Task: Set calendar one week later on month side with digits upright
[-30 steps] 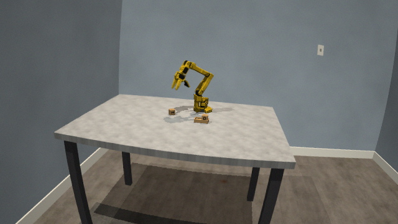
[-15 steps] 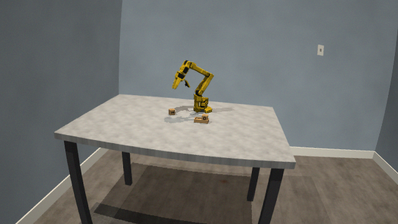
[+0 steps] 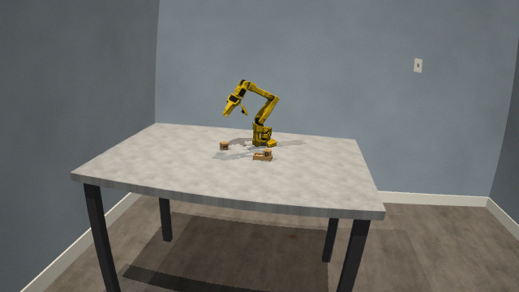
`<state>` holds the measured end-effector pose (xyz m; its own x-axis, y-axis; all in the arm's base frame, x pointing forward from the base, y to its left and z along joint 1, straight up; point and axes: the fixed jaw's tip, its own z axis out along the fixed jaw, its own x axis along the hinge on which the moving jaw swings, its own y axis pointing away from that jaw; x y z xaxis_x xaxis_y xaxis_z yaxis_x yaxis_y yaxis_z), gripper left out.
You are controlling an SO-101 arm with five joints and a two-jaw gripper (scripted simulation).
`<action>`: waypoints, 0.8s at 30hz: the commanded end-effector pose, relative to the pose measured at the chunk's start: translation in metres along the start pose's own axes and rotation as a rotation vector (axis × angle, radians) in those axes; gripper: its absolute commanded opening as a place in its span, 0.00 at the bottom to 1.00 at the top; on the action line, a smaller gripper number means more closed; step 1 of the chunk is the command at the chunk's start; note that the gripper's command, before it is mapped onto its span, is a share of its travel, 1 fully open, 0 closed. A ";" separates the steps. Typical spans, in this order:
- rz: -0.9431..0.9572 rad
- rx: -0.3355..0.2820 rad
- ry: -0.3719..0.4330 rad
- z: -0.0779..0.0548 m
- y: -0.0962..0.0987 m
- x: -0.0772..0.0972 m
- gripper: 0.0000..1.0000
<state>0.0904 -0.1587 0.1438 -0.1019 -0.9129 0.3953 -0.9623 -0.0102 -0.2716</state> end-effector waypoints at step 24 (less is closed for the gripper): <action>0.849 0.047 0.008 0.004 -0.006 -0.011 0.35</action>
<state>0.0953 -0.1504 0.1324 -0.7475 -0.6593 0.0817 -0.6115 0.6348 -0.4724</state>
